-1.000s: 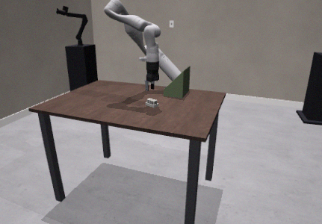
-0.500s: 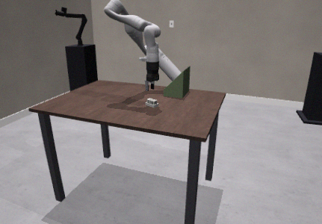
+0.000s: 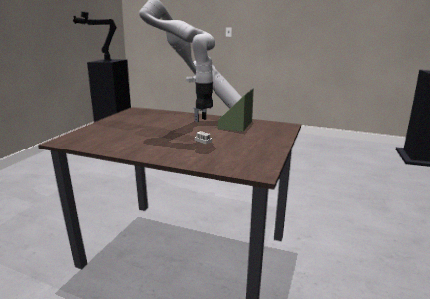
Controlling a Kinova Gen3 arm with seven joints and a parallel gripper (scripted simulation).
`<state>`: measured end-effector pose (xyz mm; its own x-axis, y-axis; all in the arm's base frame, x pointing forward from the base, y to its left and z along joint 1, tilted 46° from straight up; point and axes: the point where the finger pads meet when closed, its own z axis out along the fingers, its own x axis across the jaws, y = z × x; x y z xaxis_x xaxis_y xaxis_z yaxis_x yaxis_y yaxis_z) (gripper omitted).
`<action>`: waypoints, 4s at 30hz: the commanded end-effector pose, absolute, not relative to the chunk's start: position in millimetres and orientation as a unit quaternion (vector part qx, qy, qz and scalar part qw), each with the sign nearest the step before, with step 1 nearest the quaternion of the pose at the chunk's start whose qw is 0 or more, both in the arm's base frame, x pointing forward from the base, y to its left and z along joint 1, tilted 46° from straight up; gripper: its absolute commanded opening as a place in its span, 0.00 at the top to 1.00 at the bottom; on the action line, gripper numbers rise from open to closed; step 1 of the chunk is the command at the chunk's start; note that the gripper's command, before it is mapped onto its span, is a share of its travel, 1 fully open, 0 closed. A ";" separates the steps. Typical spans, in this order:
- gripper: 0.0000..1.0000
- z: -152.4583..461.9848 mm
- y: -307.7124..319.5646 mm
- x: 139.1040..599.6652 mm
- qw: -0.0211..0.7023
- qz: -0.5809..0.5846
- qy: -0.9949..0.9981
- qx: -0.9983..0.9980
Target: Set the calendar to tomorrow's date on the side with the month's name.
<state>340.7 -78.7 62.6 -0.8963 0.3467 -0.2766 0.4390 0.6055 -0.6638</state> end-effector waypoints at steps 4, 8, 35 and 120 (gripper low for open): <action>0.13 61.7 -79.2 340.9 0.060 -0.386 0.894 0.219; 0.13 59.8 -81.1 340.7 0.060 -0.386 0.894 0.219; 0.13 37.0 -104.4 338.6 0.060 -0.386 0.894 0.219; 0.13 26.2 -115.0 338.0 0.060 -0.386 0.894 0.219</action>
